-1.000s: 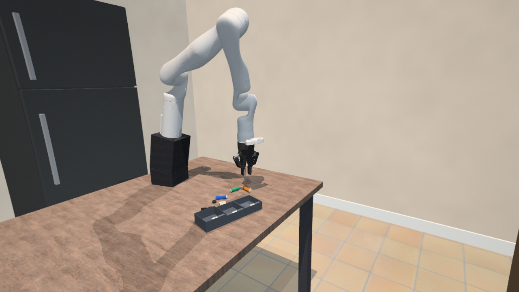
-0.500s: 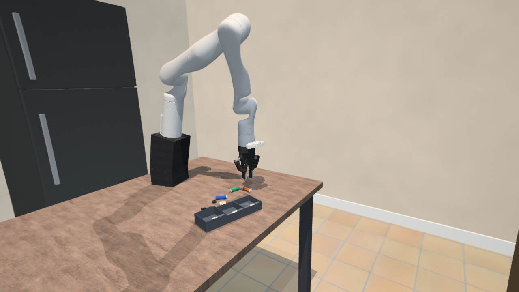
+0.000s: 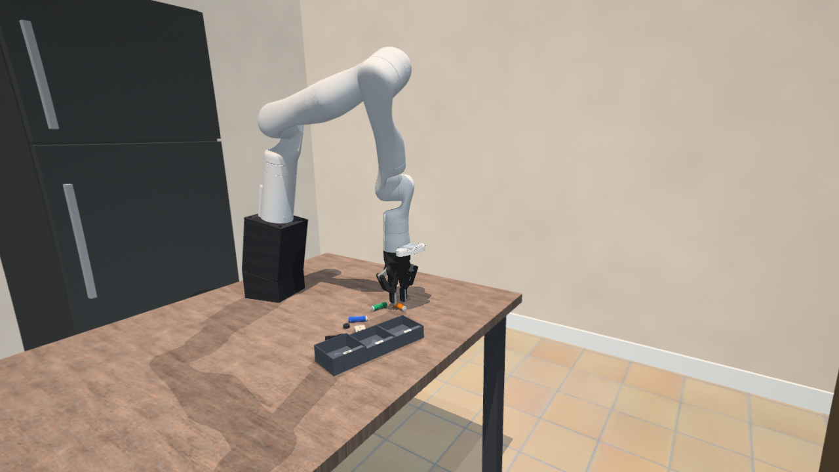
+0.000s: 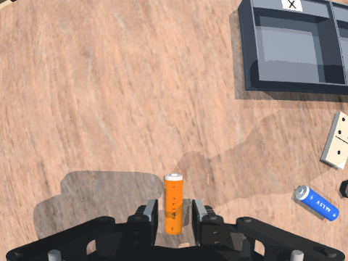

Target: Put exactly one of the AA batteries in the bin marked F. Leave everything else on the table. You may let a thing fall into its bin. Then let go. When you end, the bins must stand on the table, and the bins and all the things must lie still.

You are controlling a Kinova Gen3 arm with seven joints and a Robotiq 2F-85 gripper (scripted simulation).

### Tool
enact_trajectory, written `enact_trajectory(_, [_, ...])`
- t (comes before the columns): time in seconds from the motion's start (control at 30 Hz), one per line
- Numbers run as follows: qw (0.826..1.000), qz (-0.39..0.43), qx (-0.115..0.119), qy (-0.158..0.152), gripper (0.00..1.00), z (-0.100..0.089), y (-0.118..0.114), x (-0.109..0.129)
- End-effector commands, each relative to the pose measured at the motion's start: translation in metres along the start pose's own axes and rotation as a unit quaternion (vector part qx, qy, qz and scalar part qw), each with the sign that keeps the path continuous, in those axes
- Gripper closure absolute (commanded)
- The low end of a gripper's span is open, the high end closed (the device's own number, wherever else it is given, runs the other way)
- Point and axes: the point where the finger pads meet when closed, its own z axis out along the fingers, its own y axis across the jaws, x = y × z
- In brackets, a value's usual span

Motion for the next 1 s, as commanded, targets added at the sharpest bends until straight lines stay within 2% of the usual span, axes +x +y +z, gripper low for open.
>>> enact_trajectory(0.0, [1.000, 0.000, 0.000, -0.003, 0.71, 0.002, 0.000, -0.002])
enact_trajectory(0.5, [1.000, 0.000, 0.000, -0.003, 0.71, 0.002, -0.001, 0.003])
enact_trajectory(0.8, [1.000, 0.000, 0.000, -0.003, 0.71, 0.014, -0.001, 0.003])
enact_trajectory(0.97, [1.000, 0.000, 0.000, -0.003, 0.71, 0.014, -0.001, 0.002])
